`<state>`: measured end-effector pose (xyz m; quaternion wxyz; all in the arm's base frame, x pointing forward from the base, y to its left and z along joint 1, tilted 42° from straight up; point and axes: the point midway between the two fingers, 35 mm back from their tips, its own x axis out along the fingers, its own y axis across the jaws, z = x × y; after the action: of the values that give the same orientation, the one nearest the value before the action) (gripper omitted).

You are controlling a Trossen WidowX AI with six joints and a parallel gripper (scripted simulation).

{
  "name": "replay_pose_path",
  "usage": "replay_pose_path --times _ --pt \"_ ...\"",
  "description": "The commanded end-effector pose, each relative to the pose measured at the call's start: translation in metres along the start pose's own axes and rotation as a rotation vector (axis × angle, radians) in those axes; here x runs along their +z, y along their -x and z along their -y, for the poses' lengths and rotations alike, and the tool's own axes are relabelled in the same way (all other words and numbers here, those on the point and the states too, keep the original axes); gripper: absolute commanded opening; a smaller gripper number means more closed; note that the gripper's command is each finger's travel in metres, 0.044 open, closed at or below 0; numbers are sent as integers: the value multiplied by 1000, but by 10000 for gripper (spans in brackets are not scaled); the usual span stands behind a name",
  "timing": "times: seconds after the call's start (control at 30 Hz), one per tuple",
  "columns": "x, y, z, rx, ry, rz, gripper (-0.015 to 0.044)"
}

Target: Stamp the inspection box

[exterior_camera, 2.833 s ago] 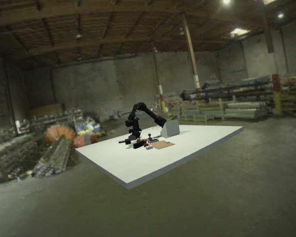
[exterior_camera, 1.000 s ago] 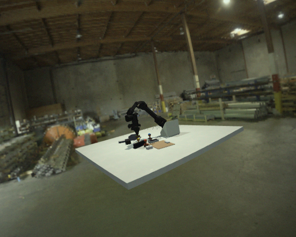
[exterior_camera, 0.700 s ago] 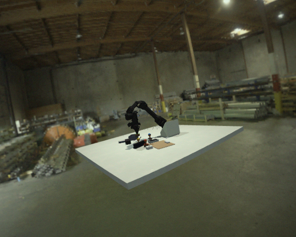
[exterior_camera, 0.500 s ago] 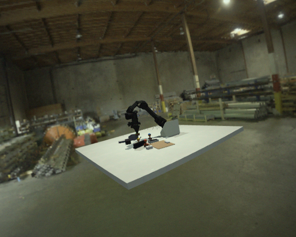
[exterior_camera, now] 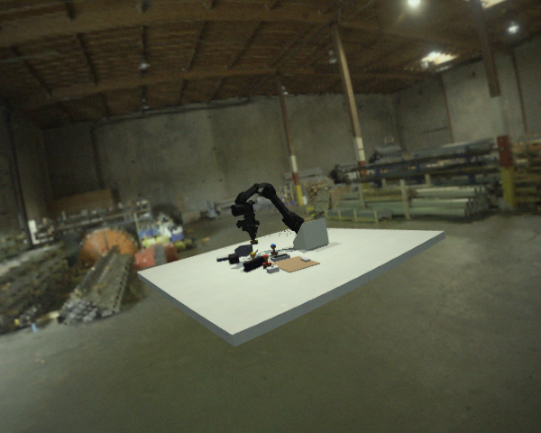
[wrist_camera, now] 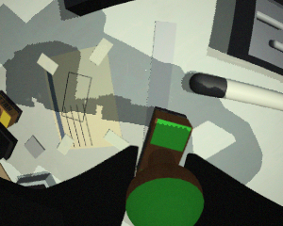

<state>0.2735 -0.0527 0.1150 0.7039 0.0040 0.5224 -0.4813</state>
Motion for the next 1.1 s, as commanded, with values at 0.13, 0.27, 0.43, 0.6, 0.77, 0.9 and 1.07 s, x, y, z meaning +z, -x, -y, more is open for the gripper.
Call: replay_pose_path --times 0.13,0.27,0.43,0.6,0.77,0.9,1.07 --pt "-9 -2 35 -7 7 1 0" --pt "-12 -3 45 -9 7 2 0" --pt "-12 -6 44 -8 7 1 0" --pt "-12 -14 44 -7 7 1 0" --pt "-11 -22 43 -6 7 0 0" --pt "-11 -28 43 -6 7 0 0" --pt "-11 -37 43 -6 7 1 0"
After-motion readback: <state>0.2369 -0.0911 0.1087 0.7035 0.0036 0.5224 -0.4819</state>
